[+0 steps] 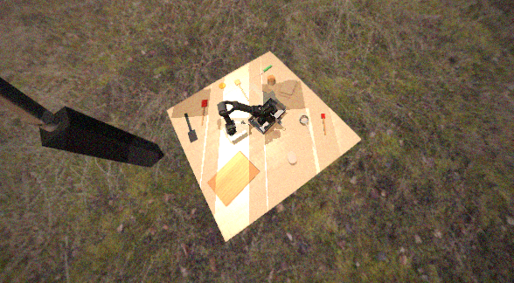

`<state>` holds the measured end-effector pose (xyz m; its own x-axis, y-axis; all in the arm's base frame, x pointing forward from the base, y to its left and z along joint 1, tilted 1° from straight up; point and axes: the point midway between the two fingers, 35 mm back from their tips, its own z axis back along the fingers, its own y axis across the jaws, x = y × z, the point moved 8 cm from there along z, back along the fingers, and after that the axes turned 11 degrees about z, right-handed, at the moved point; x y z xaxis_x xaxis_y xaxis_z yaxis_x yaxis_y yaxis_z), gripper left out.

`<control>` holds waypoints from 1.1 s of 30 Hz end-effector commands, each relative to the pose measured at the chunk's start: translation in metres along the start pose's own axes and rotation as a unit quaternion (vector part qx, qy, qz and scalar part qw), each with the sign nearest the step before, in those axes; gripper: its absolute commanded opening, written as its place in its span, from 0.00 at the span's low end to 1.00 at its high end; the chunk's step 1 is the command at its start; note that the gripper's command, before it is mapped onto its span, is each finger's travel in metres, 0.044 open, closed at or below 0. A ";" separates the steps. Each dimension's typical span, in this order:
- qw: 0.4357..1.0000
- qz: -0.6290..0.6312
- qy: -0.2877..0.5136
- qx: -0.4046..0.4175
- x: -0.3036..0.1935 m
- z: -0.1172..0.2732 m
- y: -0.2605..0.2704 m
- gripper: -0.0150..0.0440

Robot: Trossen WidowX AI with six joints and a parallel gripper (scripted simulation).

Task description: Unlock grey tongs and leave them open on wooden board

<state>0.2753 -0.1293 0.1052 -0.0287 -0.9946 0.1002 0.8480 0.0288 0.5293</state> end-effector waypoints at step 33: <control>1.000 0.000 -0.002 0.002 0.001 -0.057 0.001 0.69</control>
<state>0.3032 -0.1350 0.0606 -0.0252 -0.9945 0.1018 0.8478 0.0327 0.5293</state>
